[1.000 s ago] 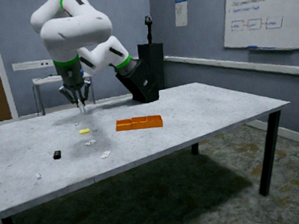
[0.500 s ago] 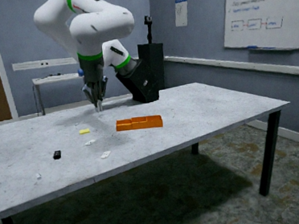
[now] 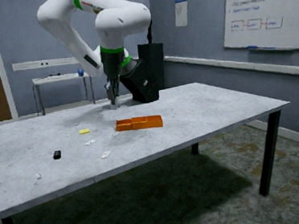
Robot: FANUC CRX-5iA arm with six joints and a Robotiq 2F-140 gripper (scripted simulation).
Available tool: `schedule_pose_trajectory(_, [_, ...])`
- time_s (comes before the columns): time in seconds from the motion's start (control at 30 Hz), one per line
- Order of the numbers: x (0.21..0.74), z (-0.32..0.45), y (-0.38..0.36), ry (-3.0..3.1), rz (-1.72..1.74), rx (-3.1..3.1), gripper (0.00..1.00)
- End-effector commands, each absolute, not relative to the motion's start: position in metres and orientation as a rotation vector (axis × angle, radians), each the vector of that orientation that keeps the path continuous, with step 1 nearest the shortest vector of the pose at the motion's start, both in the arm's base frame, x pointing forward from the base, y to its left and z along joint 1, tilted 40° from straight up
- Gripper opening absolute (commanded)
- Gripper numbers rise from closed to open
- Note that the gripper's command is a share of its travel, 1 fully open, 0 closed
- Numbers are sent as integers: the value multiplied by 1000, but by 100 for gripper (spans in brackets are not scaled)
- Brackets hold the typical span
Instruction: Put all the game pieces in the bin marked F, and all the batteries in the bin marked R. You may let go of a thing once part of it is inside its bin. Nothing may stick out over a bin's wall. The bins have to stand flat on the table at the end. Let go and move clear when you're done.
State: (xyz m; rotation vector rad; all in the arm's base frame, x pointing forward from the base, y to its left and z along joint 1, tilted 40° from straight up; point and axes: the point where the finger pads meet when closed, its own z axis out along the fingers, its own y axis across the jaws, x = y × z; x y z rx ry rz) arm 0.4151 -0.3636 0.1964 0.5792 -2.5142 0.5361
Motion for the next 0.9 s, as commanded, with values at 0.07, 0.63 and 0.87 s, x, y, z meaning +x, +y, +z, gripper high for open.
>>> schedule_pose_trajectory(0.07, [430, 180, -340, -2414, 506, 856, 15])
schedule_pose_trajectory(0.63, [456, 137, -279, -2043, 420, 1467, 15])
schedule_pose_trajectory(0.87, [462, 122, -256, -1881, 386, 1649, 15])
